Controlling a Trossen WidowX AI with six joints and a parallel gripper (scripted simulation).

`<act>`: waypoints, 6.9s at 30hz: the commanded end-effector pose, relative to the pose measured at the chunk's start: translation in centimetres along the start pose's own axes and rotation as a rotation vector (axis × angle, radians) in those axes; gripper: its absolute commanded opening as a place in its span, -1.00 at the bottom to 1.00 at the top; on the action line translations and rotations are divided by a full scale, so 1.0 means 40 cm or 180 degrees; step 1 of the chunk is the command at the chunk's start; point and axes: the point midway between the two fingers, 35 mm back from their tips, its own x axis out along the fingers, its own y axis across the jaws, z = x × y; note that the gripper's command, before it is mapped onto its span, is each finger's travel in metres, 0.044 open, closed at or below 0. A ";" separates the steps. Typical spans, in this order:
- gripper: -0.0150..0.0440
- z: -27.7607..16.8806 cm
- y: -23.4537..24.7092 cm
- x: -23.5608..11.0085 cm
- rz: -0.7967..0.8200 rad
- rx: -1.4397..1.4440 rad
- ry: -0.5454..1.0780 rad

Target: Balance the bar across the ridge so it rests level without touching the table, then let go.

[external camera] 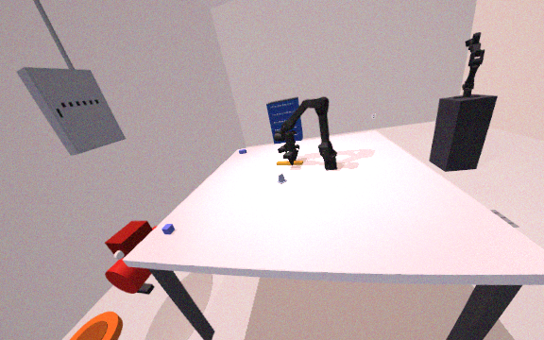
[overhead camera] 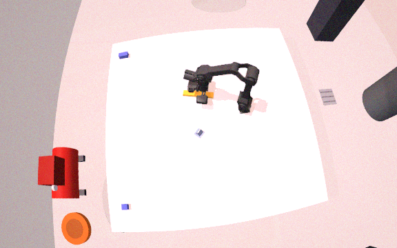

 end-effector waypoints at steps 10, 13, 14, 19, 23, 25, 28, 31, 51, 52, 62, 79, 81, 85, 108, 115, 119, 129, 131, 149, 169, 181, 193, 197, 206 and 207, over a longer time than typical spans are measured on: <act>-0.03 0.000 0.000 0.000 0.0000 0.0000 0.0000; -0.09 0.000 0.000 0.000 0.0000 0.0000 0.0000; -0.12 0.000 0.000 0.000 0.0000 0.0000 0.0000; -0.49 0.003 -0.001 -0.015 0.0001 -0.0001 -0.0001; -0.49 0.007 -0.002 -0.040 0.0002 -0.0004 -0.0002; -0.49 0.008 -0.002 -0.053 0.0002 -0.0005 -0.0003; -0.49 0.010 -0.002 -0.071 0.0003 -0.0007 -0.0003; -0.49 0.012 -0.003 -0.091 0.0004 -0.0008 -0.0004; -0.49 0.005 -0.001 -0.220 0.0010 -0.0020 -0.0006; -0.49 0.004 0.000 -0.227 0.0010 -0.0021 -0.0006; -0.49 0.016 0.048 -0.243 0.0018 0.0124 -0.0007; -0.49 0.039 0.204 -0.246 0.0040 0.0574 -0.0007; -0.49 0.039 0.223 -0.247 0.0042 0.0626 -0.0006; -0.49 0.038 0.260 -0.248 0.0048 0.0731 -0.0005; -0.49 -0.002 0.473 -0.254 0.0075 0.1307 0.0011; -0.49 -0.026 0.534 -0.256 0.0082 0.1473 0.0018; -0.49 -0.041 0.569 -0.257 0.0086 0.1565 0.0023; -0.49 -0.067 0.628 -0.257 0.0092 0.1712 0.0031; -0.49 -0.067 0.629 -0.253 0.0092 0.1712 0.0031; -0.49 -0.066 0.635 -0.183 0.0092 0.1713 0.0031; -0.49 -0.066 0.633 -0.151 0.0092 0.1714 0.0031; -0.49 -0.066 0.634 -0.149 0.0092 0.1714 0.0031; -0.49 -0.066 0.634 -0.146 0.0092 0.1714 0.0031; -0.49 -0.066 0.634 -0.145 0.0092 0.1714 0.0031; -0.49 -0.066 0.634 -0.144 0.0092 0.1714 0.0031; -0.49 -0.066 0.634 -0.143 0.0092 0.1714 0.0031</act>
